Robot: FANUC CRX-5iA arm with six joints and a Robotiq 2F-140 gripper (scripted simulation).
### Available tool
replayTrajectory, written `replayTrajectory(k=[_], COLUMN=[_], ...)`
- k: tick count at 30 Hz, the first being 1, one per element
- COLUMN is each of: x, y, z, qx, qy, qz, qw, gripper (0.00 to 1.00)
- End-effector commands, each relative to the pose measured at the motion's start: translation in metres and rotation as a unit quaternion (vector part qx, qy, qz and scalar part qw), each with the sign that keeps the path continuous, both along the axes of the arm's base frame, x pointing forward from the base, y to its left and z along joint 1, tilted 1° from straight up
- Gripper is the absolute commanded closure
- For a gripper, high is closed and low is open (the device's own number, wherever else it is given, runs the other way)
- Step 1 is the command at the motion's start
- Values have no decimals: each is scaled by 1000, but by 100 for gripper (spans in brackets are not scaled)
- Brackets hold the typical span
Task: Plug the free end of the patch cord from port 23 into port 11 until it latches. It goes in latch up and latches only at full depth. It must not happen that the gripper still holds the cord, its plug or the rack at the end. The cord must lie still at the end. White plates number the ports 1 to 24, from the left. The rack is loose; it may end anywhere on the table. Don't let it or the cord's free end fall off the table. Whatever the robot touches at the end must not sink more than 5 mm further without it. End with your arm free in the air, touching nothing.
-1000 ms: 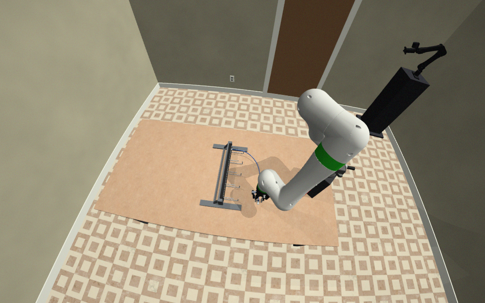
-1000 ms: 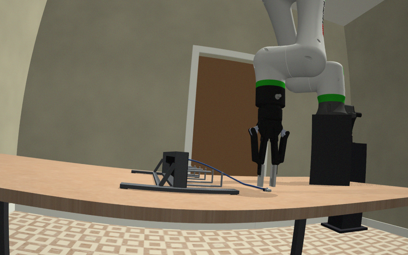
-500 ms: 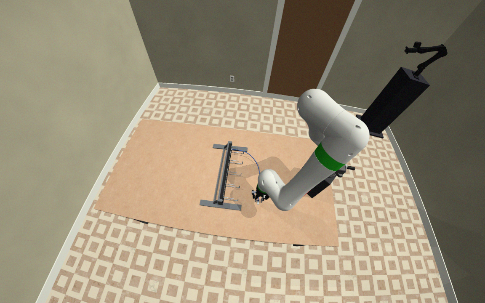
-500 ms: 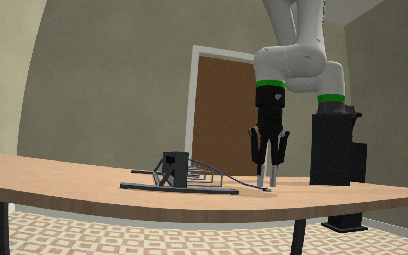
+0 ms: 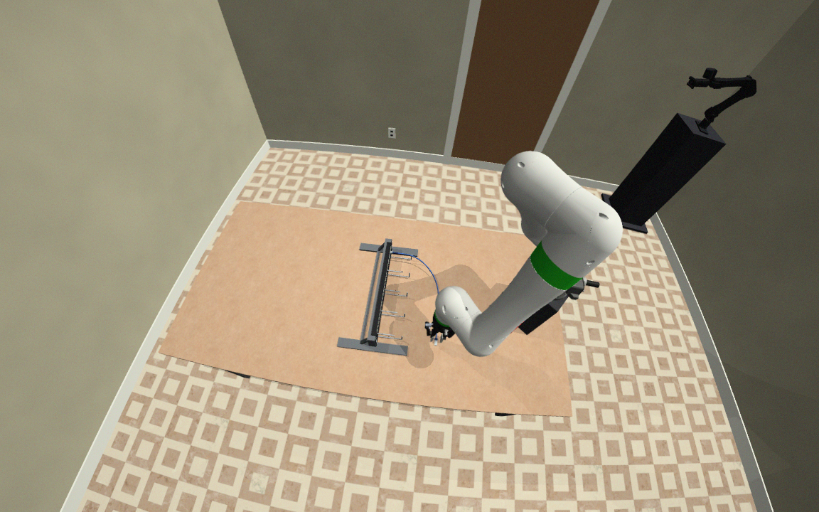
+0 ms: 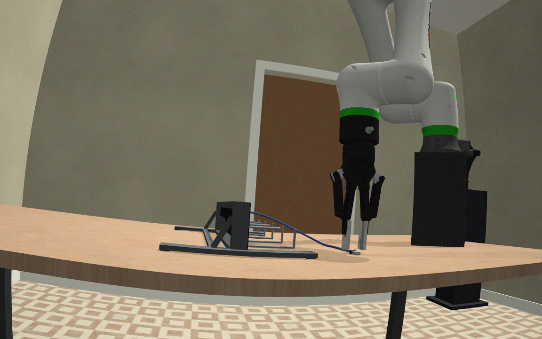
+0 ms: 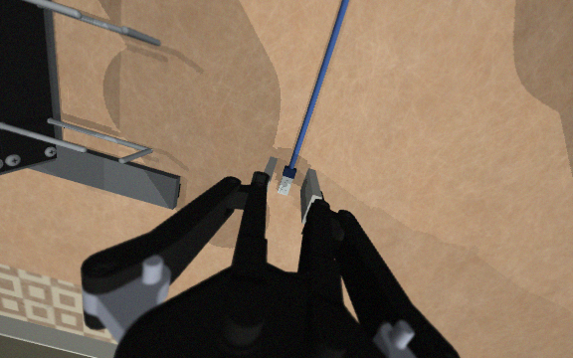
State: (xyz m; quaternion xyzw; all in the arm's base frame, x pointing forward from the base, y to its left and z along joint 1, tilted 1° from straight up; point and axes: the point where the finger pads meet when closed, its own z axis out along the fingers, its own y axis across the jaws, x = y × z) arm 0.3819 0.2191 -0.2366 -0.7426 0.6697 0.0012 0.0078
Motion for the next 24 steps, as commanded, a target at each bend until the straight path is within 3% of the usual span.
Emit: replayTrajectory(k=[1, 24], x=[0, 0], y=[0, 0], z=[-1, -7], qx=[0, 0], qy=[0, 0], qz=[0, 0], qw=[1000, 1000], gripper=[78, 78])
